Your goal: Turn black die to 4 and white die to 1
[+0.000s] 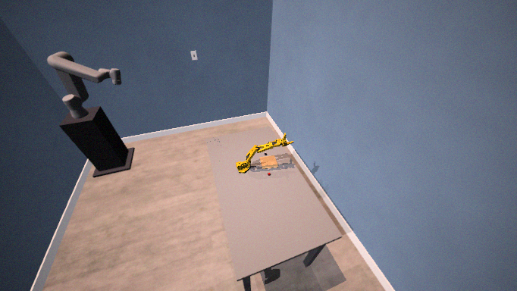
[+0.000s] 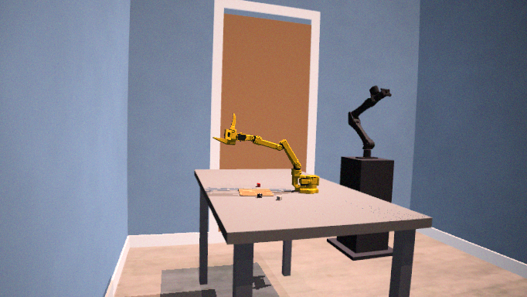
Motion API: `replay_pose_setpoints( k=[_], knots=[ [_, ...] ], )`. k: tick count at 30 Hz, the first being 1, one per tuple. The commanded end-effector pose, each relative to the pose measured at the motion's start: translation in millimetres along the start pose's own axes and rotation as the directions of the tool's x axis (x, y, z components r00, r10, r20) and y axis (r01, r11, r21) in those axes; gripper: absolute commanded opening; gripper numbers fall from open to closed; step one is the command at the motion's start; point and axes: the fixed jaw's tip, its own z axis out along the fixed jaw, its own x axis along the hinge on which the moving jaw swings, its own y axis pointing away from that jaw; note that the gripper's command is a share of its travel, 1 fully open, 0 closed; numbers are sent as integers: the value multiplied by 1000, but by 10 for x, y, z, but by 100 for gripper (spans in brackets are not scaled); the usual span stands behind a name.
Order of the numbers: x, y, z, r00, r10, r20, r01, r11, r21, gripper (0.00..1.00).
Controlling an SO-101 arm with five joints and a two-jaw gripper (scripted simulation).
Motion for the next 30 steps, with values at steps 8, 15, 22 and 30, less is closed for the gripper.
replay_pose_setpoints(
  k=[8,15,22,30],
  knots=[
    [-32,3,-17,1000,23,6,-23,1000,-9,99],
    [-117,98,-48,996,89,18,-88,994,-58,96],
    [-269,274,-125,978,205,22,-200,968,-151,90],
    [-539,623,-354,913,407,-32,-394,859,-327,78]
  ],
)
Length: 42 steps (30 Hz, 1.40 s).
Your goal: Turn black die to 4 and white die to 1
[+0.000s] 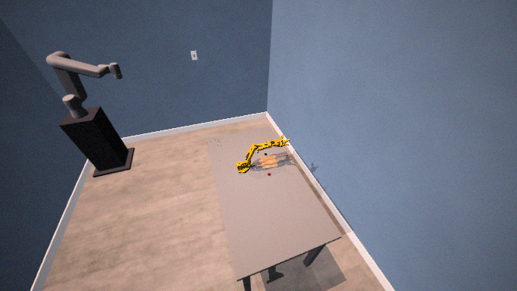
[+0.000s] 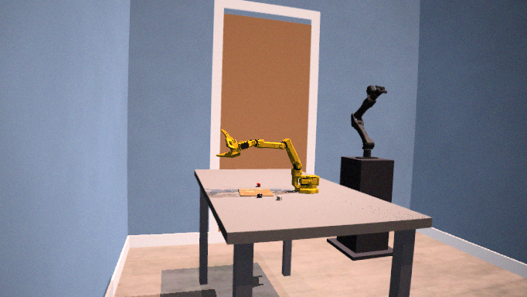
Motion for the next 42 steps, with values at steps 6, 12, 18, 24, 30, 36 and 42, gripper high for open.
replay_pose_setpoints(
  k=[6,12,18,24,30,36,42],
  knots=[
    [-255,253,-294,978,206,33,-203,975,-93,71],
    [-294,712,-496,926,372,-65,-377,894,-244,60],
    [-270,1148,-753,849,486,-209,-529,777,-343,49],
    [-223,1400,-931,791,527,-311,-612,698,-373,42],
    [-130,1696,-1170,708,550,-442,-704,601,-379,34],
    [-58,1861,-1319,654,551,-519,-752,548,-366,30],
    [-7,1958,-1411,619,547,-564,-779,518,-352,27]
  ],
)
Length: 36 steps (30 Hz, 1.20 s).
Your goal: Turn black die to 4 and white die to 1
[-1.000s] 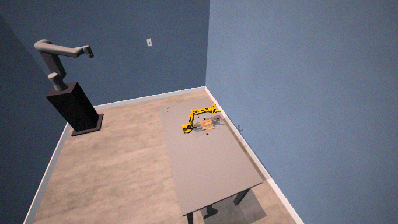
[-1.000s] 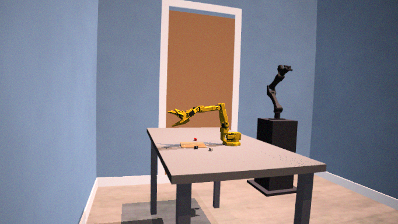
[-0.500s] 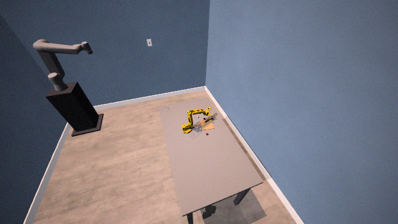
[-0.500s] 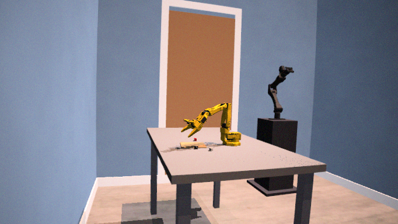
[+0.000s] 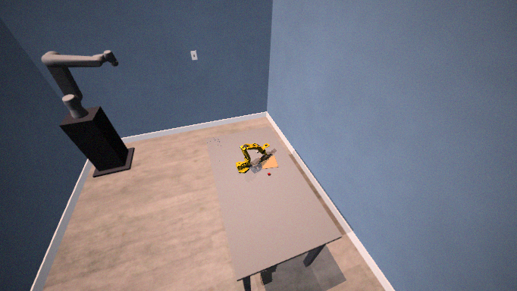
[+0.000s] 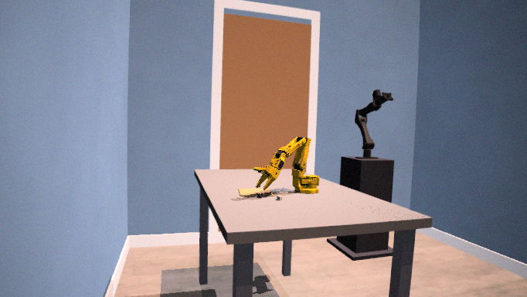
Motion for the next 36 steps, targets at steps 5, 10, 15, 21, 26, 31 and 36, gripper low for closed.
replay_pose_setpoints(
  k=[5,10,15,21,26,31,36],
  knots=[
    [11,62,-62,999,36,27,-36,999,-18,26],
    [21,65,-61,999,39,24,-38,999,-18,25],
    [-48,89,-105,997,40,64,-38,999,-27,25],
    [-48,89,-105,997,40,64,-38,999,-27,25],
    [-48,89,-105,997,40,64,-38,999,-27,25],
    [-48,89,-105,997,40,64,-38,999,-27,25],
    [-48,89,-105,997,40,64,-38,999,-27,25]
  ],
)
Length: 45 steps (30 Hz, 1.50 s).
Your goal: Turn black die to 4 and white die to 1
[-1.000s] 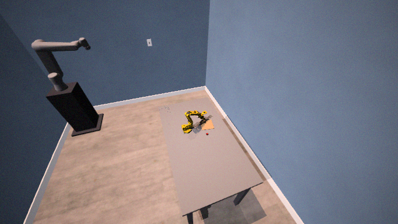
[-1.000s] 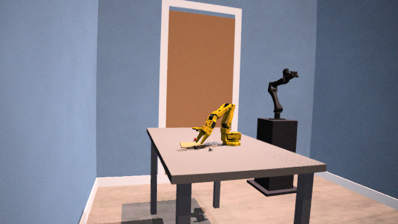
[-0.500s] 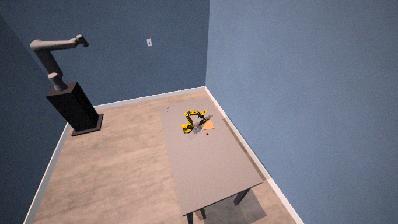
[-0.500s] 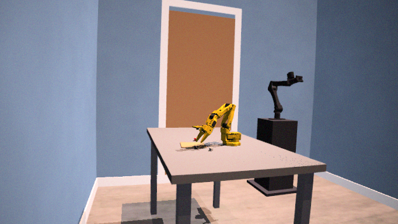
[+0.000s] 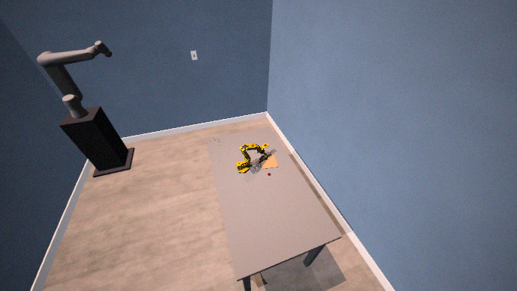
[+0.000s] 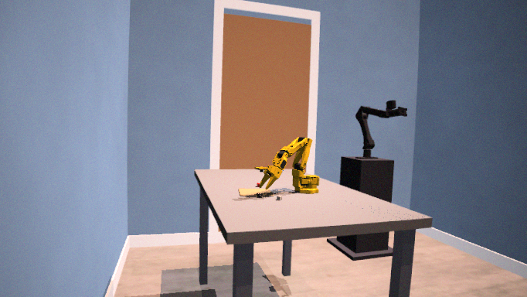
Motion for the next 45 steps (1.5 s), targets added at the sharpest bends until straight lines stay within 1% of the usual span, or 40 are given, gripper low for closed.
replay_pose_setpoints(
  k=[1,31,36,42,44,45],
  knots=[
    [-83,30,-47,999,1,48,0,1000,-11,25],
    [-77,45,-52,999,-5,48,6,1000,-14,25],
    [-27,152,-85,998,-46,46,48,998,-42,25],
    [110,384,-166,989,-141,47,145,984,-108,25],
    [110,384,-166,989,-141,47,145,984,-108,25],
    [138,423,-181,986,-158,47,163,979,-120,25]
  ],
)
